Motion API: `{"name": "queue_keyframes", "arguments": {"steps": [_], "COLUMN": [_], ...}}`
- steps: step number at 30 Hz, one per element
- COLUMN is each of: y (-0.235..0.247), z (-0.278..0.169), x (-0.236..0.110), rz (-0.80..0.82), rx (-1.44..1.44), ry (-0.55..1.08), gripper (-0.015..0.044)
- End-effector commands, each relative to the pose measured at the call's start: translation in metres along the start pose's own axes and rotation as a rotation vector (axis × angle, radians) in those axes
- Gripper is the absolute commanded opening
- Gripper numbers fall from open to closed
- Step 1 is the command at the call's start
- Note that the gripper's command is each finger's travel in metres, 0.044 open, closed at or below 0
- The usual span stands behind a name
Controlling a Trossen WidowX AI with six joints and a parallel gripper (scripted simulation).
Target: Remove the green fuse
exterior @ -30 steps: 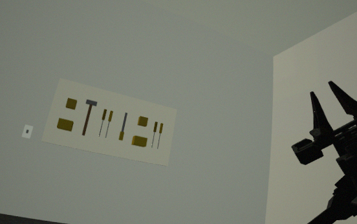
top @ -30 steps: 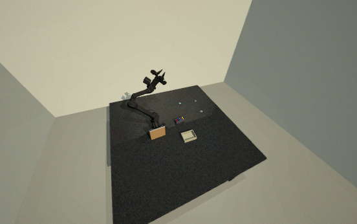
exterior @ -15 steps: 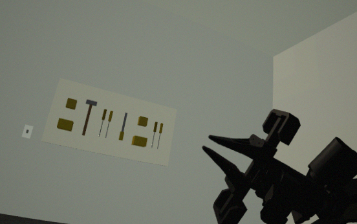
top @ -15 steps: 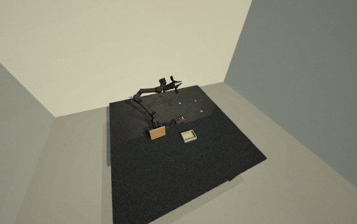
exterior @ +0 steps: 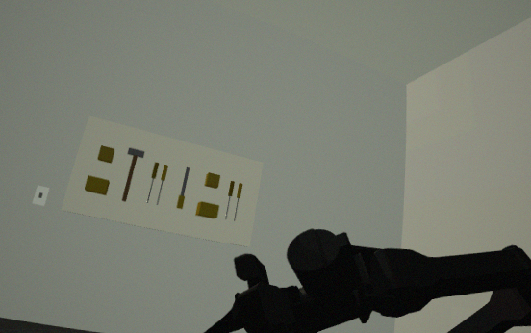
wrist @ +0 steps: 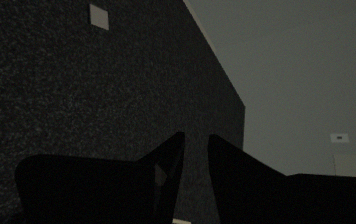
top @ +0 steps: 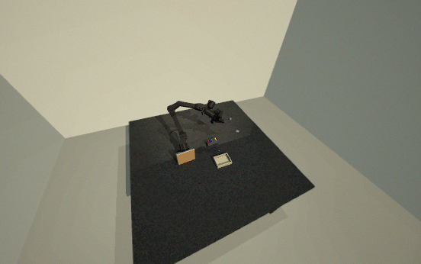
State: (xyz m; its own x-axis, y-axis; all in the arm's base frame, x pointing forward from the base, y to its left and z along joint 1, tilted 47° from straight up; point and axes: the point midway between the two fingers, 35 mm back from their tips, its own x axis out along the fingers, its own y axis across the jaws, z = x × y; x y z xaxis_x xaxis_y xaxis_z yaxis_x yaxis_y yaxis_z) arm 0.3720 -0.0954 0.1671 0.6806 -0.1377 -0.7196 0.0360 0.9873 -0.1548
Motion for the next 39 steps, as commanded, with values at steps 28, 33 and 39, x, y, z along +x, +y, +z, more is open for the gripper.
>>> {"name": "queue_keyframes", "arguments": {"steps": [28,33,39], "y": [0.065,0.067,0.072], "z": [-0.140,-0.141,-0.143], "x": [0.007,0.008,0.011], "rz": [0.225,0.225,0.225], "rx": [1.803,1.803,1.803], "ry": [1.253,1.253,1.253], "gripper": [0.0069,0.0069,0.0069]}}
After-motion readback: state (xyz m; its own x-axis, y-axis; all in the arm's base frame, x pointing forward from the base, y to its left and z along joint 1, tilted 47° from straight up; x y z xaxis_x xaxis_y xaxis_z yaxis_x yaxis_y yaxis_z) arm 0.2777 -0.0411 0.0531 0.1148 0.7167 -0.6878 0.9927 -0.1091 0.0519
